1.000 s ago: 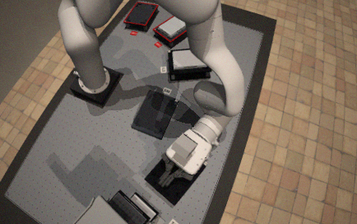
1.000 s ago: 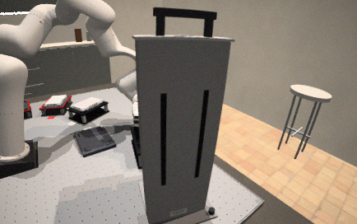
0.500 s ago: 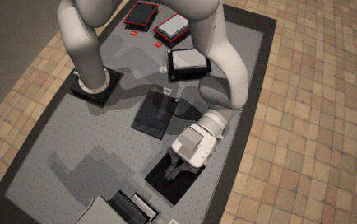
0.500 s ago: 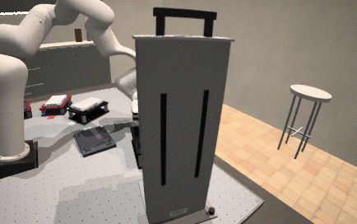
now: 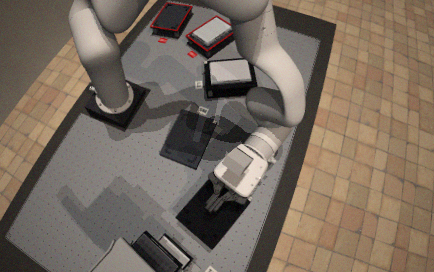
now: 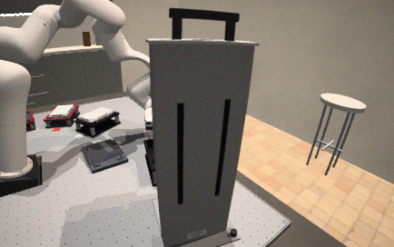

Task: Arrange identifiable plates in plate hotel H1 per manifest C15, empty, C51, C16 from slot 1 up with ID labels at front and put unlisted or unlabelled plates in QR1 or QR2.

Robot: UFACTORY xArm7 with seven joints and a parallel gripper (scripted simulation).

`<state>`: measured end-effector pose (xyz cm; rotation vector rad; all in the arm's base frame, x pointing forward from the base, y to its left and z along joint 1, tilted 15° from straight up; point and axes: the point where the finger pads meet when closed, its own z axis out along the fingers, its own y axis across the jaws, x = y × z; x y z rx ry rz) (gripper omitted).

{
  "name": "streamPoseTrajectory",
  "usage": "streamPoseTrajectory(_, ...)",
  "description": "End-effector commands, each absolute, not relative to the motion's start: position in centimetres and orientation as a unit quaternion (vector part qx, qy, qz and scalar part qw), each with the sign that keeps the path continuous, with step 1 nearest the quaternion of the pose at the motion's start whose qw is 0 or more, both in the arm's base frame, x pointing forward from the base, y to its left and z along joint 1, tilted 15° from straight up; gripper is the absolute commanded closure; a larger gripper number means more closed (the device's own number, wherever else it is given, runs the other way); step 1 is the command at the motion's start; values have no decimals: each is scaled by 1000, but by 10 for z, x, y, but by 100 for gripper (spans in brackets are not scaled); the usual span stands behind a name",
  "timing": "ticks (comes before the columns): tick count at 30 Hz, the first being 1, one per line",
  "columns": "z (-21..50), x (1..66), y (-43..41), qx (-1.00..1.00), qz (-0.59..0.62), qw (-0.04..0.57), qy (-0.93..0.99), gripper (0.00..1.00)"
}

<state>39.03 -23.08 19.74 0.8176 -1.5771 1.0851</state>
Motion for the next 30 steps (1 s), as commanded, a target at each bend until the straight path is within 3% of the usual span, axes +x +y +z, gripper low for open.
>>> streamPoseTrajectory(1, 199, 390, -231, 338, 450, 505, -655, 100)
streamPoseTrajectory(20, 199, 390, -231, 337, 450, 505, -655, 100)
streamPoseTrajectory(21, 199, 391, -230, 338, 450, 505, -655, 0)
streamPoseTrajectory(30, 200, 396, -216, 338, 450, 505, -655, 0)
